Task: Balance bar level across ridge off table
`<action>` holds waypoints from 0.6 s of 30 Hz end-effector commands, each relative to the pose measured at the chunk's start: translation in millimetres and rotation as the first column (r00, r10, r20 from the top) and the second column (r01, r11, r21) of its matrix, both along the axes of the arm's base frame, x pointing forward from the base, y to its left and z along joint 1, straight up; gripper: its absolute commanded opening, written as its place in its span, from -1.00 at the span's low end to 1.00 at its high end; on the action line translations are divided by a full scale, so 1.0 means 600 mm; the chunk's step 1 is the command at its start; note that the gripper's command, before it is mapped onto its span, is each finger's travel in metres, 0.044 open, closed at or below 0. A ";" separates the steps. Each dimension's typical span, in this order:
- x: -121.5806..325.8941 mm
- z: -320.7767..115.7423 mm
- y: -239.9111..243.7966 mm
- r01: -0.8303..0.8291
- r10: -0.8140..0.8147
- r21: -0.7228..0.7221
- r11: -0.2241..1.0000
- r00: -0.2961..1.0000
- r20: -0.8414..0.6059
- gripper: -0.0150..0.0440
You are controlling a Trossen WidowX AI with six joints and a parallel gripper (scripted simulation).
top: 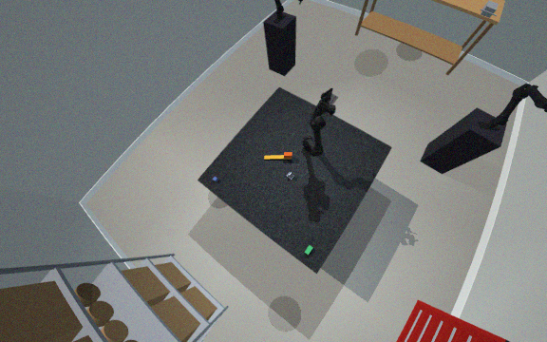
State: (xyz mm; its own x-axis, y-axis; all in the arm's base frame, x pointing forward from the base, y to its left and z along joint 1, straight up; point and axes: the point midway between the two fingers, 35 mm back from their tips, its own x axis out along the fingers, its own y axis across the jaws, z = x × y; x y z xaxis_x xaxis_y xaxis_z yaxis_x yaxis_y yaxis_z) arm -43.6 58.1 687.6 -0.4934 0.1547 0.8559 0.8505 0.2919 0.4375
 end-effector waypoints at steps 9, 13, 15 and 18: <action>-0.084 -0.024 -0.151 -0.148 0.110 0.291 0.945 0.984 0.143 0.58; -0.100 -0.039 -0.206 -0.205 0.142 0.384 0.900 0.972 0.185 0.58; -0.105 -0.048 -0.234 -0.233 0.157 0.429 0.873 0.966 0.206 0.58; -0.111 -0.063 -0.276 -0.276 0.179 0.495 0.824 0.956 0.235 0.58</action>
